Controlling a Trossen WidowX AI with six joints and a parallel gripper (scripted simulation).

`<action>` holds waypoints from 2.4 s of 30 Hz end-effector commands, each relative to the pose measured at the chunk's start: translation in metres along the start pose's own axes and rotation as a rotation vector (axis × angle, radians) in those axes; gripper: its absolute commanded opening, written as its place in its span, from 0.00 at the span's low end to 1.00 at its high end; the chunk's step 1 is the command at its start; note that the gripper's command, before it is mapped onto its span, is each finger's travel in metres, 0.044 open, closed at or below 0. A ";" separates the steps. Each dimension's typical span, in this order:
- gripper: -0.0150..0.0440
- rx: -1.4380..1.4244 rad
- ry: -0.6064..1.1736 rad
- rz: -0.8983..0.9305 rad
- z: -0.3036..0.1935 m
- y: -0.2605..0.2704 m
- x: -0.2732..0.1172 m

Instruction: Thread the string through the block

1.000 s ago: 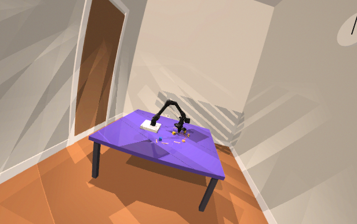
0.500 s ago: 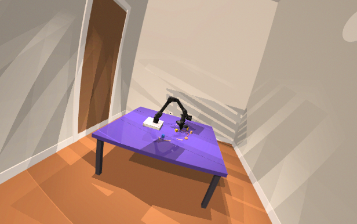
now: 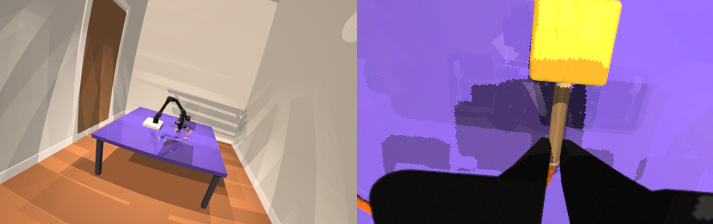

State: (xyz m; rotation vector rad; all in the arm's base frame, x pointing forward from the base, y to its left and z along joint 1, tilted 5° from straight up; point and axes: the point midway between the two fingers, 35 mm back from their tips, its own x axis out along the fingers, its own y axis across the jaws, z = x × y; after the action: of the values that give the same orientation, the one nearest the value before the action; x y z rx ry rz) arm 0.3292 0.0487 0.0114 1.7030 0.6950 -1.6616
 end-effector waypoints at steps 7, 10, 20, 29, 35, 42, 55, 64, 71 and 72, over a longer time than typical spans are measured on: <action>0.25 -0.004 0.002 -0.004 0.014 -0.001 0.000; 0.25 -0.004 0.002 -0.004 0.018 -0.001 0.000; 0.30 0.001 -0.003 0.000 0.025 0.000 0.000; 0.46 0.000 -0.003 0.000 0.024 0.001 -0.010; 0.46 0.000 -0.003 -0.001 0.024 0.000 -0.080; 0.46 -0.019 0.008 0.008 0.022 0.002 -0.075; 0.46 -1.193 -0.006 0.002 0.044 0.003 -0.077; 0.46 -1.756 -0.009 -0.007 0.056 0.003 -0.077; 0.46 -2.094 -0.009 -0.013 0.061 0.003 -0.078; 0.46 -2.141 -0.009 -0.014 0.063 0.003 -0.078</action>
State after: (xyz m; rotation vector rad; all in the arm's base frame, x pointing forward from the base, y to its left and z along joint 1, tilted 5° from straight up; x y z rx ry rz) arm 0.3015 0.0167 0.0910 0.6663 1.3602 -0.7195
